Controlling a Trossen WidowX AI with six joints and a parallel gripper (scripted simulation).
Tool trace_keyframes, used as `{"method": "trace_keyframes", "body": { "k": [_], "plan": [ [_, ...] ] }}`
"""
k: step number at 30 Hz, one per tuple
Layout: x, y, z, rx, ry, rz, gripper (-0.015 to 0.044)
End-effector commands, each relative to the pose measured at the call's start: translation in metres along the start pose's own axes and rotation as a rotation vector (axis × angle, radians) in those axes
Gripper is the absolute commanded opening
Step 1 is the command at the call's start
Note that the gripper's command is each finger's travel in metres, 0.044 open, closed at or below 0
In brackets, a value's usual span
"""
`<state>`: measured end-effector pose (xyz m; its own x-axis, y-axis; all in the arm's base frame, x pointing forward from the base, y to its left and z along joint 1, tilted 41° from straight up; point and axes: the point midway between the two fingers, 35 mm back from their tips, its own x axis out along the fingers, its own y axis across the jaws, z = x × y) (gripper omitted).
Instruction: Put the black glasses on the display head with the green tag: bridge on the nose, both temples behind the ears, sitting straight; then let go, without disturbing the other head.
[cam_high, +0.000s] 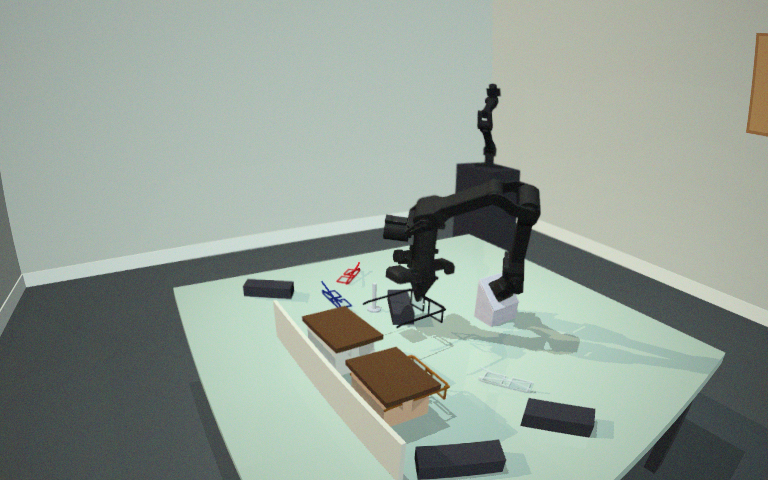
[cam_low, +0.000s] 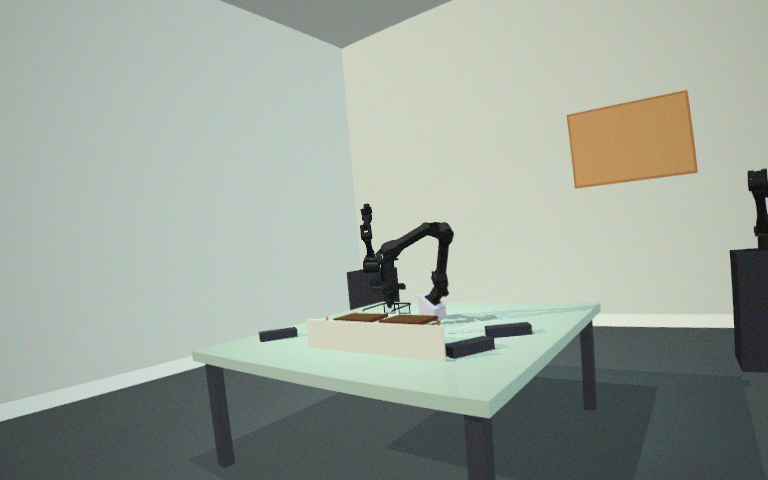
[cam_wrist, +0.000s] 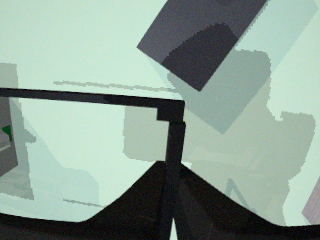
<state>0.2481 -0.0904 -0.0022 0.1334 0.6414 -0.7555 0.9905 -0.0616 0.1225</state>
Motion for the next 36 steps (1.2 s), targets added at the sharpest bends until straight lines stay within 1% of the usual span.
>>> {"method": "trace_keyframes", "body": {
  "k": [1,16,36],
  "plan": [
    [0.005,-0.001,0.000,0.008,-0.004,-0.008,0.0000],
    [0.024,-0.003,0.001,0.009,0.009,0.010,0.0000],
    [0.027,0.018,0.001,0.008,0.004,0.011,0.0000]
  ]
}}
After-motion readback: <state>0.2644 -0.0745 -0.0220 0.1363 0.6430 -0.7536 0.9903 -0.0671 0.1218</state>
